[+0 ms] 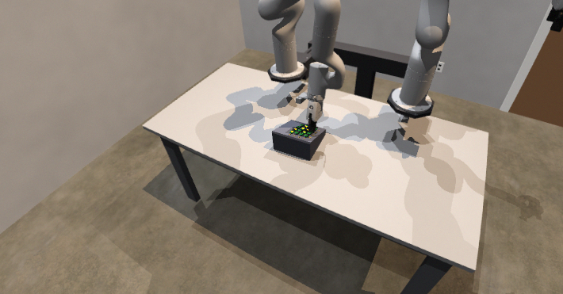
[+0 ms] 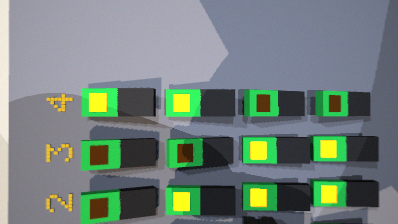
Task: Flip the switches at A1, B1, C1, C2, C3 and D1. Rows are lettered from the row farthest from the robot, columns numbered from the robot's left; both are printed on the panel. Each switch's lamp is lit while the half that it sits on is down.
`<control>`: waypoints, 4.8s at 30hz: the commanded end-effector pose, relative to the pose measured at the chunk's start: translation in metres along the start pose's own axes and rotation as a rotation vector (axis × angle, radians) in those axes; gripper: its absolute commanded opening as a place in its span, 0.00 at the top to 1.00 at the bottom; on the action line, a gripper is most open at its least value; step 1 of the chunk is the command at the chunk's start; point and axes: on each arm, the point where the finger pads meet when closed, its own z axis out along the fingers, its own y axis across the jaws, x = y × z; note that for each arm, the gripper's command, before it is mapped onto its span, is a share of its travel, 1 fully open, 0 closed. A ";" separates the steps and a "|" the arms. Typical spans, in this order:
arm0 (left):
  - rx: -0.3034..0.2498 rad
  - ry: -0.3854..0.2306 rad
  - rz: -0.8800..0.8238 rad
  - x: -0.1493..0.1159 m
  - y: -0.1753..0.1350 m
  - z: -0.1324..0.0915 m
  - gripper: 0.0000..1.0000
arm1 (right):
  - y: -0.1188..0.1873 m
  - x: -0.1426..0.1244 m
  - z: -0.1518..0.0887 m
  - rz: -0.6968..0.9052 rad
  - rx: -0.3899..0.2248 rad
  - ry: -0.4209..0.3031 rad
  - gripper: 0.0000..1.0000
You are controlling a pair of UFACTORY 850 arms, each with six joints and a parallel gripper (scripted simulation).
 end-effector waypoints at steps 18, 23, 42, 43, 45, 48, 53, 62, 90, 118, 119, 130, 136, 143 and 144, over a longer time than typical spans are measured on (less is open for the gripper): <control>0.000 0.002 0.000 0.000 0.000 -0.001 0.00 | -0.001 -0.001 -0.002 0.000 0.001 -0.001 1.00; 0.000 0.002 0.000 0.000 0.000 -0.001 0.00 | -0.001 -0.001 -0.015 0.000 0.001 -0.001 1.00; 0.000 0.002 0.000 0.000 0.000 -0.001 0.00 | -0.001 -0.001 -0.029 0.000 0.001 -0.001 1.00; 0.000 0.002 0.000 0.000 0.000 -0.001 0.00 | -0.001 -0.001 -0.029 0.000 0.001 -0.001 1.00; 0.000 0.002 0.000 0.000 0.000 -0.001 0.00 | 0.002 0.001 -0.028 0.001 0.018 -0.001 1.00; 0.000 0.002 0.000 0.000 0.000 -0.001 0.00 | 0.017 0.011 -0.026 0.001 0.148 0.000 1.00; 0.000 0.002 0.000 0.000 0.000 -0.001 0.00 | 0.034 0.023 -0.023 0.001 0.294 0.000 1.00; 0.000 0.002 0.000 0.000 0.000 -0.001 0.00 | 0.036 0.024 -0.023 0.000 0.315 -0.001 1.00; 0.000 0.002 0.000 0.000 0.000 -0.001 0.00 | 0.036 0.024 -0.023 0.000 0.315 -0.001 1.00; 0.000 0.002 0.000 0.000 0.000 -0.001 0.00 | 0.029 0.024 -0.001 0.000 0.315 -0.001 1.00; 0.000 0.002 0.000 0.000 0.000 -0.001 0.00 | 0.029 0.024 -0.001 0.000 0.315 -0.001 1.00; 0.000 0.002 0.000 0.000 0.000 -0.001 0.00 | 0.028 0.024 0.003 0.000 0.315 -0.001 1.00; 0.000 0.002 0.000 0.000 0.000 -0.001 0.00 | 0.027 0.024 0.004 0.000 0.315 -0.001 1.00; 0.000 0.002 0.000 0.000 0.000 -0.001 0.00 | 0.027 0.024 0.004 0.000 0.315 -0.001 1.00; 0.000 0.002 0.000 0.000 0.000 -0.001 0.00 | 0.027 0.024 0.004 0.000 0.315 -0.001 1.00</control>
